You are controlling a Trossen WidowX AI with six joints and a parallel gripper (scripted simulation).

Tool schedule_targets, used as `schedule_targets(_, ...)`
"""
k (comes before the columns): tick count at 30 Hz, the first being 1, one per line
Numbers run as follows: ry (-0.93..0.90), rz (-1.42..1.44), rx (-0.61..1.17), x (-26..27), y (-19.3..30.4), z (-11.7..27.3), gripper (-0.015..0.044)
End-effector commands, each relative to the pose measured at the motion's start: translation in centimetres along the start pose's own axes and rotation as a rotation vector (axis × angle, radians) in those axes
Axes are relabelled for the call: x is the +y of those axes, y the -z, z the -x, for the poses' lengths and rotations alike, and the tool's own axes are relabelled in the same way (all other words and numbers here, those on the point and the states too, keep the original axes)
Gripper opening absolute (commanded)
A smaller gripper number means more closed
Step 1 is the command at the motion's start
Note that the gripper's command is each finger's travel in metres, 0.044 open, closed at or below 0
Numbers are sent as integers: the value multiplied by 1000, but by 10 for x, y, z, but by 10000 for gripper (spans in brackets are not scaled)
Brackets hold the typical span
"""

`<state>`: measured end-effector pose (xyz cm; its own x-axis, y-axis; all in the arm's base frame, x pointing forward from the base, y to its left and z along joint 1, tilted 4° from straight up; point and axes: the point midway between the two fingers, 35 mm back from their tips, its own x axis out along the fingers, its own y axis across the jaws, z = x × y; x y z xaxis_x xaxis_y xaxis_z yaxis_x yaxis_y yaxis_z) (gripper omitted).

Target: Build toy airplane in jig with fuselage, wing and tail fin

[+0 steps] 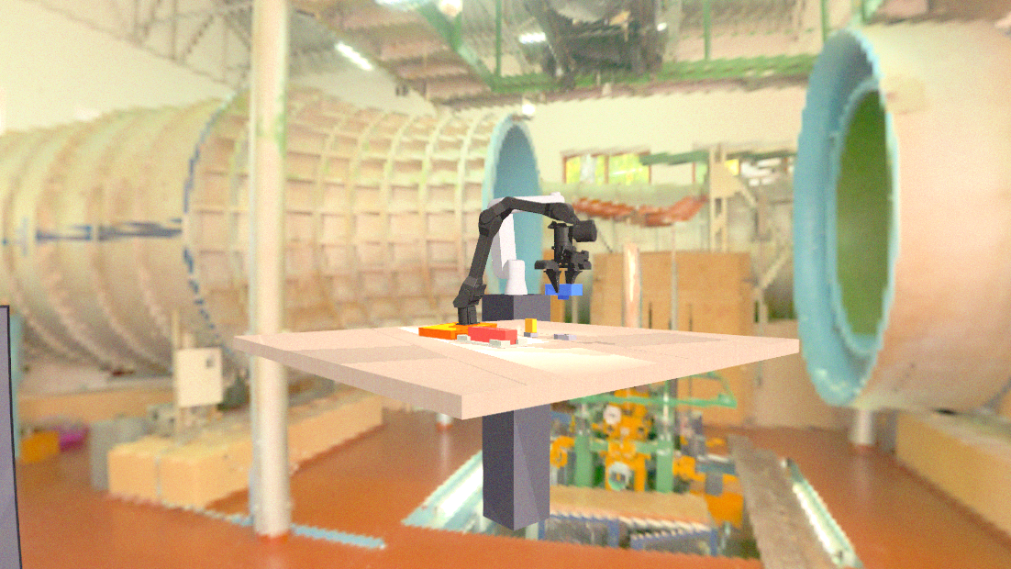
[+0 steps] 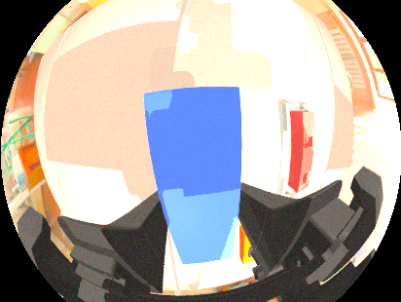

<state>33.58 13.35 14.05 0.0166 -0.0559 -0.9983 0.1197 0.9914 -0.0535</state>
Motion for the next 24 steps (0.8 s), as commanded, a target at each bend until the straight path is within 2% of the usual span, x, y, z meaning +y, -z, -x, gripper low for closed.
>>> schedule_targets(1, -2, -67, 3, -11, -3, -2, 0)
schedule_targets(24, -9, -493, 23, -82, -16, -15, 0)
